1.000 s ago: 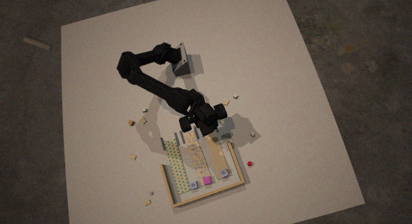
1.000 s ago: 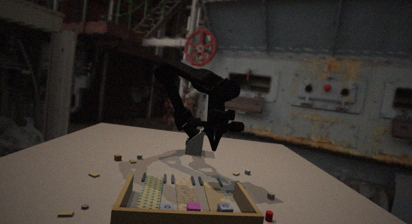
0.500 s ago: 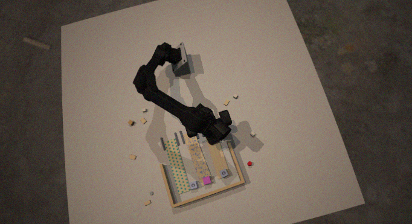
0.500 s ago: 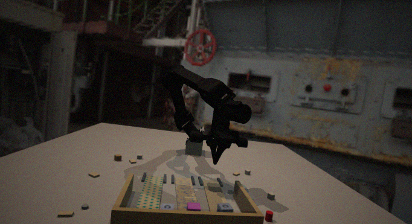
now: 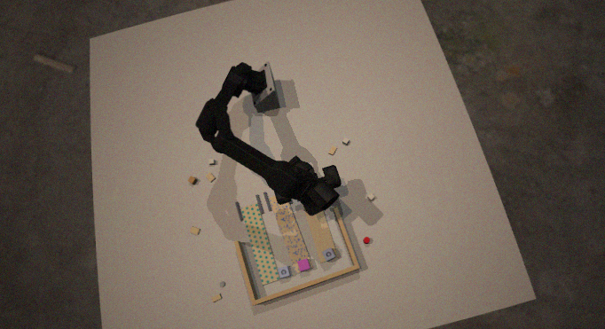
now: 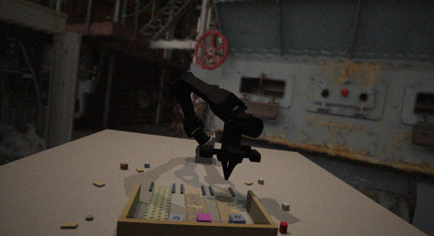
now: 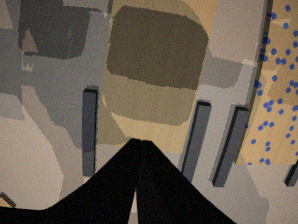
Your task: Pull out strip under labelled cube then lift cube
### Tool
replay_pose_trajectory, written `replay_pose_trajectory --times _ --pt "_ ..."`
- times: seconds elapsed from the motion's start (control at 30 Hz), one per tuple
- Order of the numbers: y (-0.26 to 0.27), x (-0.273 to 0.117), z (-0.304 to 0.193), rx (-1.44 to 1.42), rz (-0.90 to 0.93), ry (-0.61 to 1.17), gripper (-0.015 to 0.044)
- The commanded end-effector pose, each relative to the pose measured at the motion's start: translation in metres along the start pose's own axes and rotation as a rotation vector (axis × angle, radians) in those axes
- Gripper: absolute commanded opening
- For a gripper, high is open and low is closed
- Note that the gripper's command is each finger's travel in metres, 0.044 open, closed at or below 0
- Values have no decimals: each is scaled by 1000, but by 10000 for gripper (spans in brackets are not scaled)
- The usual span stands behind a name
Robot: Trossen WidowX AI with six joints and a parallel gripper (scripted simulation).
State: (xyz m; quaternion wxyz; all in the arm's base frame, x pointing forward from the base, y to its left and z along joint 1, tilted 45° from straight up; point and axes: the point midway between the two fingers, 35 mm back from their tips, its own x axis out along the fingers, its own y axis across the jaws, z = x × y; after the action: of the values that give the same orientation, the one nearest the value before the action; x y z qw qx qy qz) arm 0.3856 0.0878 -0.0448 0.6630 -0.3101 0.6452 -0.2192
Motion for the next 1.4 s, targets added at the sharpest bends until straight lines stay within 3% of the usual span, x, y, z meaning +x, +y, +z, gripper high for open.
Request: replay_pose_trajectory --times 0.0,0.8,1.37 --pt "0 8 -1 -9 -5 0 0" --pt "-4 47 -3 -9 -9 0 0" --pt "-4 48 -3 -9 -9 0 0"
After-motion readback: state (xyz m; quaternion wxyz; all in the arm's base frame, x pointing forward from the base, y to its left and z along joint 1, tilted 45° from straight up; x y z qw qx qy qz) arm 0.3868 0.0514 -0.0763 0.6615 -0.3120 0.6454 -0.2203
